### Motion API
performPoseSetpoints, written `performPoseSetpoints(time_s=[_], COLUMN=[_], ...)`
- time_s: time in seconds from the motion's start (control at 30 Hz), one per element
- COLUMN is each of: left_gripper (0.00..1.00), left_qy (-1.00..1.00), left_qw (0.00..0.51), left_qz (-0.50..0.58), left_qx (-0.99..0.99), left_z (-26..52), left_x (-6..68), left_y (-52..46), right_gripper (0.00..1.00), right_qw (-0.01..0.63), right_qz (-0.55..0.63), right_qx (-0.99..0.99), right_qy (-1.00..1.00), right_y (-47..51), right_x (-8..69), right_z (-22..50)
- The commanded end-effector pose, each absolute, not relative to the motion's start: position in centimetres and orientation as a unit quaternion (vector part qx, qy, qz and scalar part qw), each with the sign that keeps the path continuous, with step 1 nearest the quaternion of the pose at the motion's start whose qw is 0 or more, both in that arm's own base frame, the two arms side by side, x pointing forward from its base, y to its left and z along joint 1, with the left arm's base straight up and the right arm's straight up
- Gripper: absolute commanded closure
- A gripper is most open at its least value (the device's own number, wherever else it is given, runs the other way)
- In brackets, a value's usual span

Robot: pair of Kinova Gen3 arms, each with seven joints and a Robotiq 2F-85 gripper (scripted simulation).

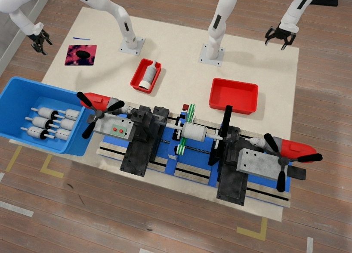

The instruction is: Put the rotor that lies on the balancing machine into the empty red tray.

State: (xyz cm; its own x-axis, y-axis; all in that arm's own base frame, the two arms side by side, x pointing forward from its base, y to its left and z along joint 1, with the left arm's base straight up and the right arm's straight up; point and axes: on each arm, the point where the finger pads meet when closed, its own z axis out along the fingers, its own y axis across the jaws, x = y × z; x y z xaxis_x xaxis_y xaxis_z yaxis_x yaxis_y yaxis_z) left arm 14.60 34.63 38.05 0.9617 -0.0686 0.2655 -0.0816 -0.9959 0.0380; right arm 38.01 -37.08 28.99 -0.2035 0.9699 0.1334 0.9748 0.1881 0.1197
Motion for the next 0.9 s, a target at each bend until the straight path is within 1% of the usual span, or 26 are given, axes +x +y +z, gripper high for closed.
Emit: performPoseSetpoints(time_s=[0.0,0.37,0.43,0.87], left_gripper=[0.002,0.002,0.002,0.002], left_qy=[-0.038,-0.038,-0.038,-0.038], left_qw=[0.023,0.023,0.023,0.023], left_qz=[0.133,0.133,0.133,0.133], left_qx=[0.99,0.99,0.99,0.99], left_z=[38.1,38.1,38.1,38.1], left_x=[14.6,14.6,14.6,14.6], left_y=[34.6,34.6,34.6,34.6], right_gripper=[0.002,0.002,0.002,0.002], right_qw=[0.013,0.013,0.013,0.013], right_qz=[-0.089,-0.089,-0.089,-0.089], right_qx=[-0.631,-0.631,-0.631,-0.631], right_qy=[-0.771,-0.771,-0.771,-0.771], right_y=[-37.1,-37.1,-37.1,-37.1], right_x=[38.0,38.0,38.0,38.0], right_z=[30.6,36.3,36.3,41.9])
